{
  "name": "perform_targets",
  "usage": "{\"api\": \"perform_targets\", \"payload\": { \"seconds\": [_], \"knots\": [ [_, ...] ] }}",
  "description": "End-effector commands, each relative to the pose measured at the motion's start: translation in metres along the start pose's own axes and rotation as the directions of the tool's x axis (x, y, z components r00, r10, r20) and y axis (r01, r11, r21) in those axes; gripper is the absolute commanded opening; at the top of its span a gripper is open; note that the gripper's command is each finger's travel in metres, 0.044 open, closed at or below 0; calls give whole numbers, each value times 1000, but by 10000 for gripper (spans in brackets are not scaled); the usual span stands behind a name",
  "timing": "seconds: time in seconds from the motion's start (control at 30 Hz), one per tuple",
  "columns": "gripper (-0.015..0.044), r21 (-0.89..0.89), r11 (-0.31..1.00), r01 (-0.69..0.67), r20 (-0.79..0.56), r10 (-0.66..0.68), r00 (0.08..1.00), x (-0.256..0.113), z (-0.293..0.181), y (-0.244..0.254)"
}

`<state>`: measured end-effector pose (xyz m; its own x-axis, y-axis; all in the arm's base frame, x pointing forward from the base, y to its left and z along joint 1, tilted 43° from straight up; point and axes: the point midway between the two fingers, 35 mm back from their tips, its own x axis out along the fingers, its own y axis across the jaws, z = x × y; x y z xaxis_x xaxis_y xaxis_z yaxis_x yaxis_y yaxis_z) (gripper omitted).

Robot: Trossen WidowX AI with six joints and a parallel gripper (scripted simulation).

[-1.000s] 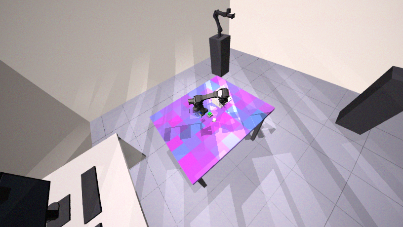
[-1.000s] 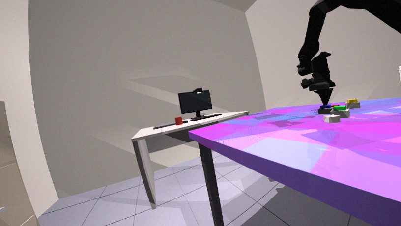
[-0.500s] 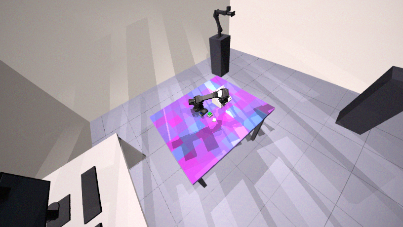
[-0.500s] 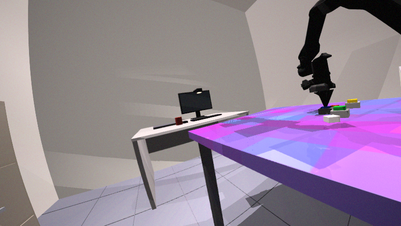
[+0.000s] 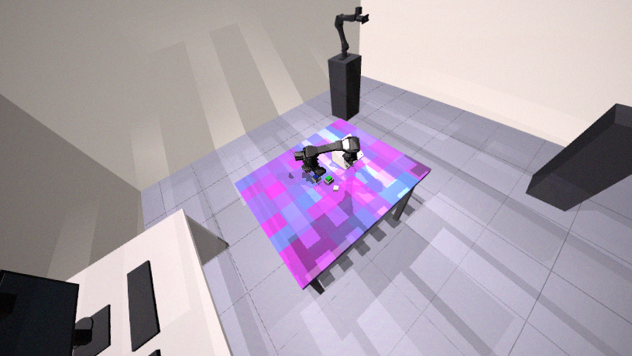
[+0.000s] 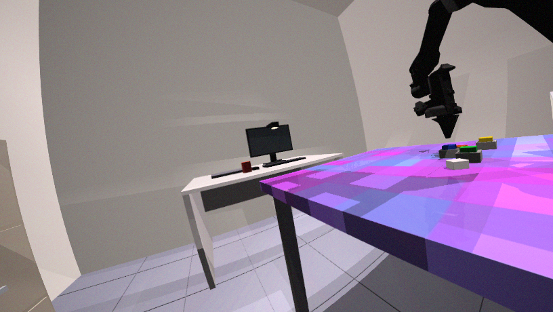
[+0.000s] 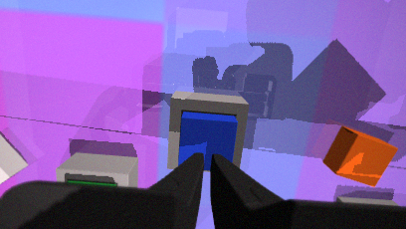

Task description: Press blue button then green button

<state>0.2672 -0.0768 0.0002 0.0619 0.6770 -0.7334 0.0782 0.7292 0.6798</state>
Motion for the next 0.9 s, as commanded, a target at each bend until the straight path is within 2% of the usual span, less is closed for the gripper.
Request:
{"api": "perform_targets", "payload": {
  "seconds": [0.0, 0.1, 0.17, 0.33, 0.6, 0.87],
  "knots": [
    [20, -4, 1000, 7, -4, -7, 1000, -15, 1, -1],
    [20, -3, 1000, 8, -4, -8, 1000, -56, 1, -1],
    [20, -3, 1000, 8, -5, -8, 1000, -66, 0, 0],
    [20, -3, 1000, 8, -5, -8, 1000, -66, -1, 1],
    [20, 0, 1000, 3, -8, -3, 1000, -66, -53, 71],
    [20, 0, 1000, 4, -8, -4, 1000, -58, -53, 72]
  ]
}}
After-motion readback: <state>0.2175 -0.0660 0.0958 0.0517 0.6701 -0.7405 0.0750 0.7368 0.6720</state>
